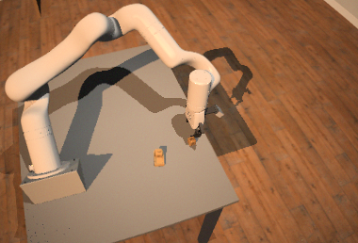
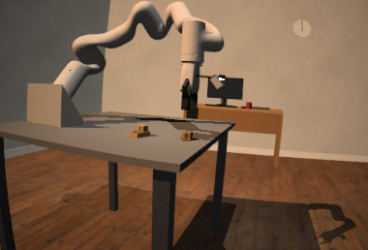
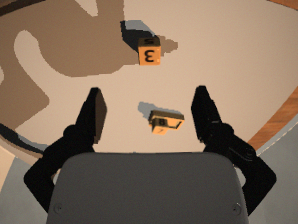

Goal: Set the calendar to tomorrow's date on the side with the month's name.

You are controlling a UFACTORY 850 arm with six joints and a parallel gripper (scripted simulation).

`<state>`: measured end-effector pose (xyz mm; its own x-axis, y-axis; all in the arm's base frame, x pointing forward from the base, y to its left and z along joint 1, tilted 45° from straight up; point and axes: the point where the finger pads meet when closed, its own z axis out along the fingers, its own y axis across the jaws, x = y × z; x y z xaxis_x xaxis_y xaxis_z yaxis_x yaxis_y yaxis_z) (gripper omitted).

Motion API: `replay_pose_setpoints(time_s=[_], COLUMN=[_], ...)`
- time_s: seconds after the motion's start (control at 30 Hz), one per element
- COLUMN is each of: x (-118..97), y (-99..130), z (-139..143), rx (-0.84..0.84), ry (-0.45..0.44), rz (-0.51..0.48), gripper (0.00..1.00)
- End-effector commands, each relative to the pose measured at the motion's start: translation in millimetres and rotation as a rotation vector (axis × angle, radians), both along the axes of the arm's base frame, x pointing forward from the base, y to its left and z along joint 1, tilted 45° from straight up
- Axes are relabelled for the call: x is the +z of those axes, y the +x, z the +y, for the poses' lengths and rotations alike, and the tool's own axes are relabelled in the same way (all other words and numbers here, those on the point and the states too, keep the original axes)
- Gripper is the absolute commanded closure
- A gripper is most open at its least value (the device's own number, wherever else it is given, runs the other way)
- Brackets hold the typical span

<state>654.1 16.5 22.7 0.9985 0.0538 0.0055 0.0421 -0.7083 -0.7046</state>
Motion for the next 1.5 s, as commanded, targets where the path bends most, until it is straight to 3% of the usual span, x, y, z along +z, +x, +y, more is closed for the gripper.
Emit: replay_pose_setpoints(time_s=[0.0,0.4,0.63,0.9,1.3,1.47], x=[0.9,0.9,8.0,5.2,-28.6,-33.3], y=[0.8,1.5,54.2,54.7,53.8,53.7], z=[-0.8,-0.8,1.3,4.1,37.3,42.0], rx=[-0.001,-0.001,-0.006,-0.006,-0.006,-0.006], ry=[0.000,0.000,-0.001,-0.001,-0.001,-0.001], rz=[-0.002,-0.002,0.003,0.003,0.003,0.003], gripper=[0.00,0.00,0.00,0.00,0.00,0.00])
